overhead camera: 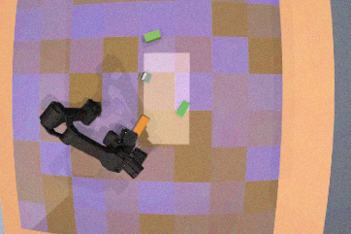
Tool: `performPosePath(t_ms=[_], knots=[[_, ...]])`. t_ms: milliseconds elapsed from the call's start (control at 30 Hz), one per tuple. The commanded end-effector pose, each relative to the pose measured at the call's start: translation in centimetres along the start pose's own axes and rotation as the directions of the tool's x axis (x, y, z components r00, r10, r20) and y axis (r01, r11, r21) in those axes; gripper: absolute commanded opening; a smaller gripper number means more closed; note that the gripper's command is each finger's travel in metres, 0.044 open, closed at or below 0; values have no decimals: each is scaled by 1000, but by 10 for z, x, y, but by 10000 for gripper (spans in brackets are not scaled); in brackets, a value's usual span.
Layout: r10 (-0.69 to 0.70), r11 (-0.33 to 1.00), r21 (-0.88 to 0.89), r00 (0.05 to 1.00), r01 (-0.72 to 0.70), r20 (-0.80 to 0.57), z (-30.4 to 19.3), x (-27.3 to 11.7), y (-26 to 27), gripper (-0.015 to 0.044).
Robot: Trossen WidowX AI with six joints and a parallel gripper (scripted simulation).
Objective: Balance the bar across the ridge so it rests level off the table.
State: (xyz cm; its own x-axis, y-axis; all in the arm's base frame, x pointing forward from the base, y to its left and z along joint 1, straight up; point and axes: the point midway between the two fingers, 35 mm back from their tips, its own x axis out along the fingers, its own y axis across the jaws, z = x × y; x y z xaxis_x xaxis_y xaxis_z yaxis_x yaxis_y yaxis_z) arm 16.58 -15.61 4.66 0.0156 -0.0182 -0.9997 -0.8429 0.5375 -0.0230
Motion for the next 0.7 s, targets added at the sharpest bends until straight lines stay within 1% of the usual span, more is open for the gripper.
performPosePath(t_ms=[0,233,433,667], knots=[[0,1000,-4,1000,0,3,1,1,0,315],[0,1000,-4,1000,0,3,1,1,0,315],[2,1000,0,1000,-2,0,0,1,1,157],[2,1000,0,1000,-2,0,0,1,1,111]])
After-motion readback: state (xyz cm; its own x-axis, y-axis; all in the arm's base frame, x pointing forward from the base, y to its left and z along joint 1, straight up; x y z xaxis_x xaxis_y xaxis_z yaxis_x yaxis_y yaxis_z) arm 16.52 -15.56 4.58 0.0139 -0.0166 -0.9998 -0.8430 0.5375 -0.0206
